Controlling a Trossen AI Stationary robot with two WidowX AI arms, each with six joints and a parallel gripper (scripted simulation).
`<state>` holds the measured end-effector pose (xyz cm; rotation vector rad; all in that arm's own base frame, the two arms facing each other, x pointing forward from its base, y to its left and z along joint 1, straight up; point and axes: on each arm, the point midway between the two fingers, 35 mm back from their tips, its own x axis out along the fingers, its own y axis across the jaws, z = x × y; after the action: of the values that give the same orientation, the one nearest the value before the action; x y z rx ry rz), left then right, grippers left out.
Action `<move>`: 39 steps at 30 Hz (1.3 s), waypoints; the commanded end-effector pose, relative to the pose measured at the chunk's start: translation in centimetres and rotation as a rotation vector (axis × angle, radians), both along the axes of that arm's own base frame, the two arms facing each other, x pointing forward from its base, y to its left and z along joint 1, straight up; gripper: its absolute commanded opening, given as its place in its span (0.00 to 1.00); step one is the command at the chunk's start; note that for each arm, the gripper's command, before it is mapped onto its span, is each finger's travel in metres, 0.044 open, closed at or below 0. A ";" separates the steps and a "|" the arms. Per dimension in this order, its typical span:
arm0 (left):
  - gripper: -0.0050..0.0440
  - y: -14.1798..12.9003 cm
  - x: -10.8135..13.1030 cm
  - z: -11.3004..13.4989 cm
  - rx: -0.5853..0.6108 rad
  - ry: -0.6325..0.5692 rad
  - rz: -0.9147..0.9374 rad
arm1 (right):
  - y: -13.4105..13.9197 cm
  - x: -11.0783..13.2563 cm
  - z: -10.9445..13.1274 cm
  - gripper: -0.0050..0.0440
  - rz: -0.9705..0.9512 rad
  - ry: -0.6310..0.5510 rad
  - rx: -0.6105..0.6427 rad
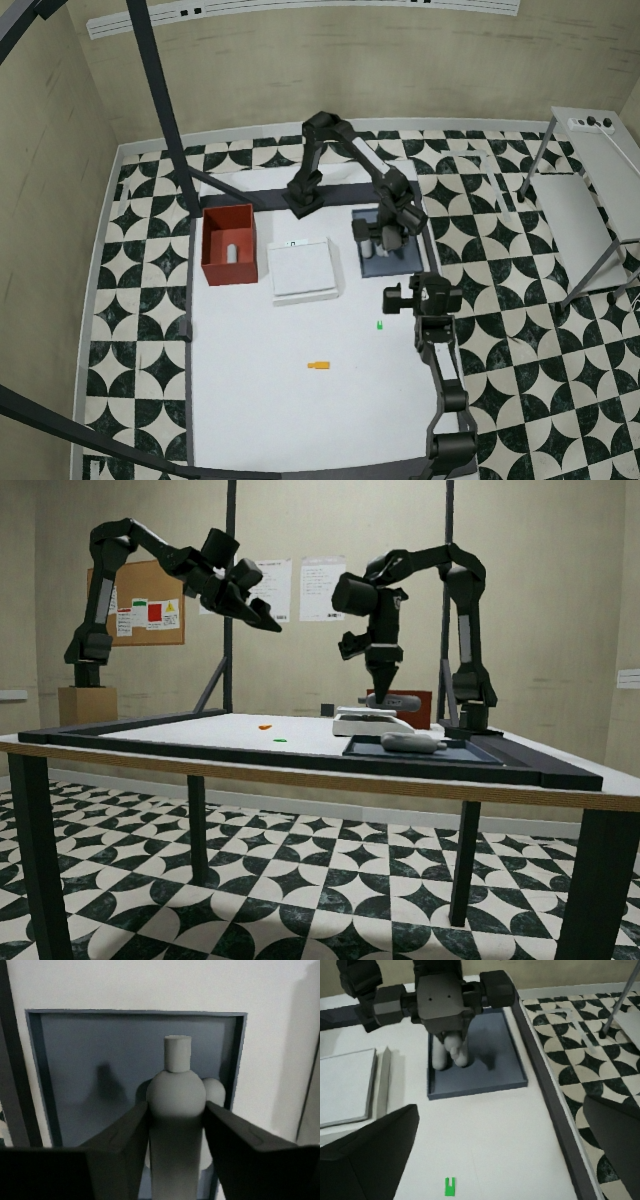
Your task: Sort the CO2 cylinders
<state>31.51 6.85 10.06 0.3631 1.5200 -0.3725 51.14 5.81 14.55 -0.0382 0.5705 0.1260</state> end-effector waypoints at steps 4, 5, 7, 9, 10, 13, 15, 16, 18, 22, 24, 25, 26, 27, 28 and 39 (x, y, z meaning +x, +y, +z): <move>0.00 4.8 0.0 0.3 0.012 -0.027 -0.029 | 0.0 0.8 2.1 1.00 -0.001 -0.051 0.008; 0.00 5.3 -0.2 0.2 0.013 -0.025 -0.031 | 0.0 0.7 2.4 1.00 -0.001 -0.058 0.008; 0.00 6.4 -0.6 0.0 0.015 -0.023 -0.035 | 0.0 0.7 2.4 1.00 -0.001 -0.057 0.008; 0.00 7.1 -0.8 -0.1 0.015 -0.021 -0.037 | 0.0 0.6 2.1 1.00 -0.001 -0.052 0.008; 0.00 7.2 -0.9 -0.1 0.015 -0.021 -0.038 | 0.0 0.4 1.9 1.00 -0.001 -0.045 0.006; 0.00 7.4 -1.0 0.1 0.019 -0.027 -0.039 | 0.0 0.4 1.9 1.00 -0.001 -0.045 0.006; 0.00 7.3 -1.2 -0.3 0.014 -0.017 -0.039 | 0.0 0.4 1.9 1.00 -0.001 -0.045 0.006; 0.00 7.2 -1.2 -0.5 0.013 -0.014 -0.042 | 0.0 0.4 1.9 1.00 -0.001 -0.045 0.006; 0.00 7.1 -1.5 -1.2 0.006 -0.001 -0.042 | 0.0 0.4 1.9 1.00 -0.001 -0.045 0.006; 0.00 7.1 -1.5 -1.4 0.008 -0.005 -0.042 | 0.0 0.4 1.9 1.00 -0.001 -0.045 0.006; 0.00 7.1 -1.5 -1.9 0.006 -0.001 -0.042 | 0.0 0.4 1.9 1.00 -0.001 -0.045 0.006; 0.00 7.1 -1.5 -2.2 0.006 -0.001 -0.042 | 0.0 0.4 1.9 1.00 -0.001 -0.045 0.006; 0.00 7.1 -1.5 -2.4 0.006 -0.001 -0.042 | 0.0 0.4 1.9 1.00 -0.001 -0.045 0.006; 0.00 7.1 -1.5 -2.7 0.006 -0.001 -0.042 | 0.0 0.4 1.9 1.00 -0.001 -0.045 0.006; 0.00 7.1 -1.5 -2.9 0.006 -0.001 -0.042 | 0.0 0.4 1.9 1.00 -0.001 -0.045 0.006; 0.00 7.1 -1.4 -4.3 0.012 -0.012 -0.042 | 0.0 0.4 1.9 1.00 -0.001 -0.045 0.006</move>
<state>29.81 13.88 5.12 0.3863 1.5333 -0.4052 51.41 5.73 14.81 -0.0372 0.5609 0.1240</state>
